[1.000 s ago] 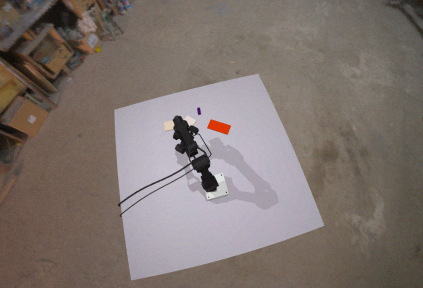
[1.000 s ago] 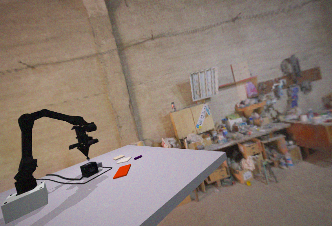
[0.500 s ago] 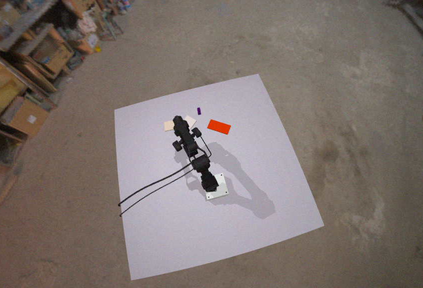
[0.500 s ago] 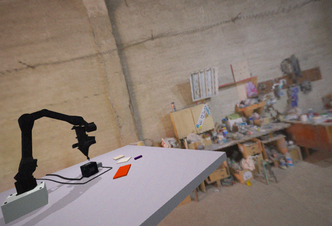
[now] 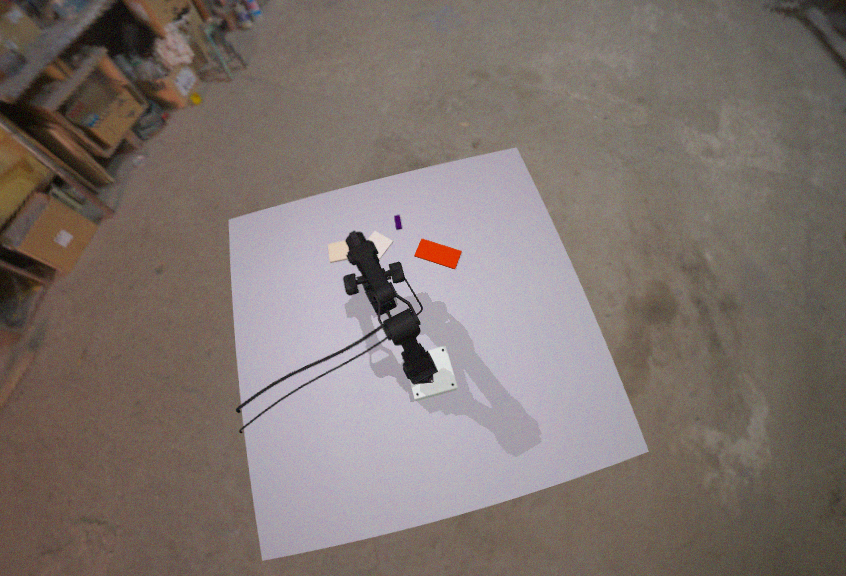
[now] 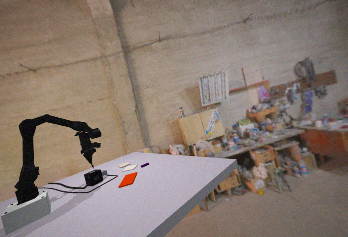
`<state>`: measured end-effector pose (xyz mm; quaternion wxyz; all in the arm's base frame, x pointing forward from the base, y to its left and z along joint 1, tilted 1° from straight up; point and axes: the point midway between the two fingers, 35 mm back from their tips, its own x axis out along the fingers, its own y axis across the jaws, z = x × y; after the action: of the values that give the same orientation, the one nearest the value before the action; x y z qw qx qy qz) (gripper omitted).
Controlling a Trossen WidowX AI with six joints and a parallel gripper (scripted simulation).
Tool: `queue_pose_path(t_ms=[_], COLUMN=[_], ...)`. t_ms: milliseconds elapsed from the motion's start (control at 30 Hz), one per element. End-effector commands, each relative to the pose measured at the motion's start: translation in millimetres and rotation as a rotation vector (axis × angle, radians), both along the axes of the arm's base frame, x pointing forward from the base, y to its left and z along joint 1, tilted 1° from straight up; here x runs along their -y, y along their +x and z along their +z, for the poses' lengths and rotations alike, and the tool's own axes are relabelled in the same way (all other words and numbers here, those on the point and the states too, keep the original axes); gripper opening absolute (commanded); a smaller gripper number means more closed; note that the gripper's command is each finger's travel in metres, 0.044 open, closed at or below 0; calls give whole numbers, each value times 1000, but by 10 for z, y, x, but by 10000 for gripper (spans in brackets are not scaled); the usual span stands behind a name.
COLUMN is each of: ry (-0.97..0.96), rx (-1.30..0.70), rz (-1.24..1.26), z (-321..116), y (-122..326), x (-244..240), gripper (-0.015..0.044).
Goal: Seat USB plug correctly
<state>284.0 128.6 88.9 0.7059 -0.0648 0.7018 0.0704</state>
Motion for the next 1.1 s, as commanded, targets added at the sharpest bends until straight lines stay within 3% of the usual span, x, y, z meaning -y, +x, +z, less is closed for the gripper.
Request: queue_pose_path(t_ms=[0, 1067], ry=[0, 3], rx=[-2, -8], rz=[-100, -938], z=[-3, -4], y=[-1, -1], x=[1, 1], gripper=[0, 0])
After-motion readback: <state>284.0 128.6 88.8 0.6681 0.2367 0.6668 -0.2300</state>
